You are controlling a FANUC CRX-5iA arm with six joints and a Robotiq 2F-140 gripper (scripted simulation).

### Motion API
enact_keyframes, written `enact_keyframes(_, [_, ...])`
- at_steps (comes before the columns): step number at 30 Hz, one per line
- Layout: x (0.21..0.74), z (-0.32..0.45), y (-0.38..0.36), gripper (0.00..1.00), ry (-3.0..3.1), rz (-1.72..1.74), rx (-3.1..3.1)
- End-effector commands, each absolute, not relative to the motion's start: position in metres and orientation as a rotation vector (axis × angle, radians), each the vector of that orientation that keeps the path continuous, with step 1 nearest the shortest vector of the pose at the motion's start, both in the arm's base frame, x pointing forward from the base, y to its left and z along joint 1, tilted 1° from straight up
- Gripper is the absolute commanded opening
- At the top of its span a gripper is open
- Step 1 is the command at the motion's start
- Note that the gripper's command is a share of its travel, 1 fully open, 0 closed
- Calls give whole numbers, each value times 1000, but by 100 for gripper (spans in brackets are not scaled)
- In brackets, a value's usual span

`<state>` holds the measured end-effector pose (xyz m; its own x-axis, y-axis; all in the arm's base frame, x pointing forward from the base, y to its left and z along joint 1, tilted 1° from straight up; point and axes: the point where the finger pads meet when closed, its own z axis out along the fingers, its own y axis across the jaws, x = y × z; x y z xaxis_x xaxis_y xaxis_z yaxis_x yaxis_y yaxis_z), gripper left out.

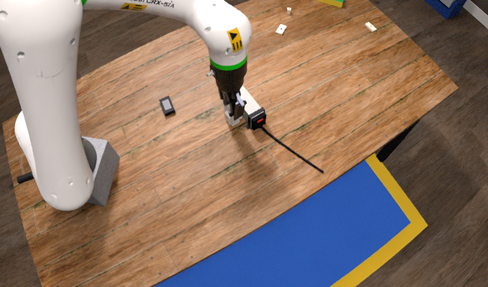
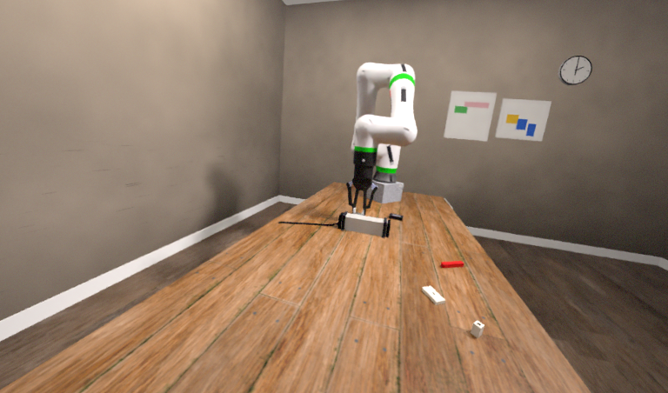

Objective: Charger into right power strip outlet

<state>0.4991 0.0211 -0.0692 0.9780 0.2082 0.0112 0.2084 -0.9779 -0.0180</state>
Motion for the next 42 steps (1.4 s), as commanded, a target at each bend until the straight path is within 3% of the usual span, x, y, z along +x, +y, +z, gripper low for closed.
enact_keyframes(1, [503,-68,22,10,-328,-23,-3105])
enact_keyframes(42, [509,-68,23,10,-328,-23,-3105])
